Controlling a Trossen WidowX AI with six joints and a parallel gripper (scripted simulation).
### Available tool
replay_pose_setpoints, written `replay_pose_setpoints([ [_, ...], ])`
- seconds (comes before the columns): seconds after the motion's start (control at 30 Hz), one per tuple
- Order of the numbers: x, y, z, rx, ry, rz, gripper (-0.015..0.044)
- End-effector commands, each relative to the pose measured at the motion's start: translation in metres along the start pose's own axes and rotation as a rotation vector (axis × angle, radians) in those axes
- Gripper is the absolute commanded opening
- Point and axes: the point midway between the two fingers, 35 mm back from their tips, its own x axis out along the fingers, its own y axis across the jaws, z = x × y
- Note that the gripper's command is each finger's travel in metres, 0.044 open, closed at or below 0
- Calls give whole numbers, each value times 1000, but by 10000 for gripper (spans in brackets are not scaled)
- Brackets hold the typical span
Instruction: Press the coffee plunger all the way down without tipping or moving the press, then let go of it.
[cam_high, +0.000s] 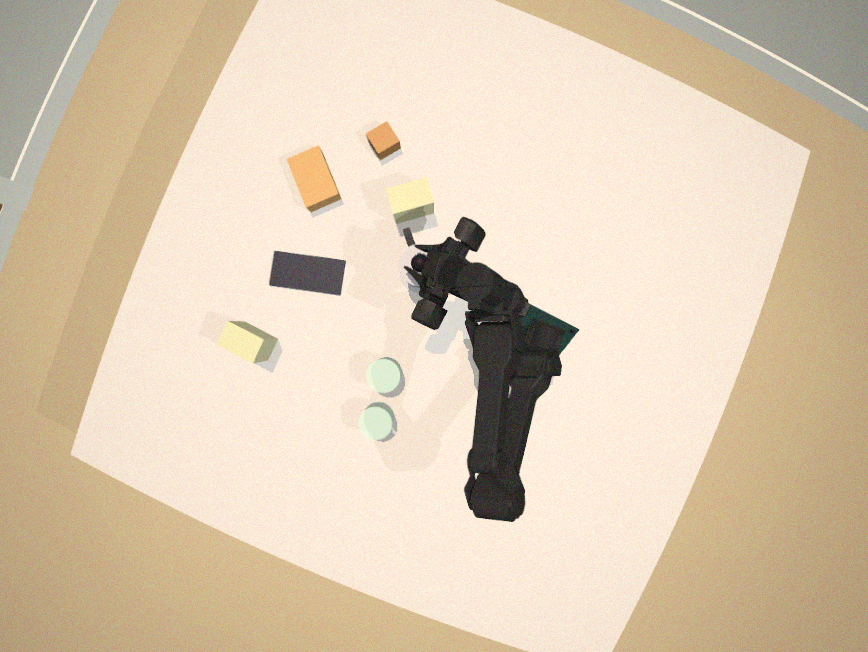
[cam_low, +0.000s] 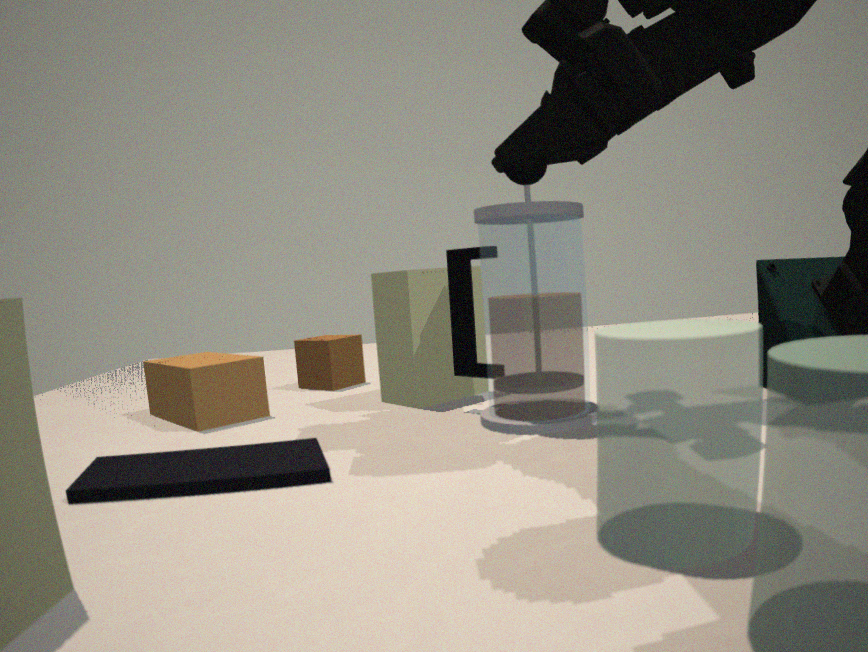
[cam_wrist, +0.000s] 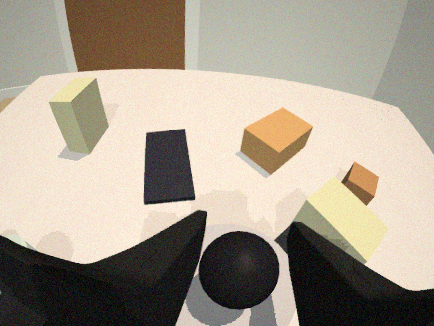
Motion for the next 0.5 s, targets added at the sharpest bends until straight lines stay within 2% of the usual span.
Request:
replay_pose_setpoints([
  [0.0,0,-1,0,-1,-1,-6,259],
  [0.23,0,-1,0,-1,-1,-6,440],
  [0.47,-7,-4,12,1,7,-11,440],
])
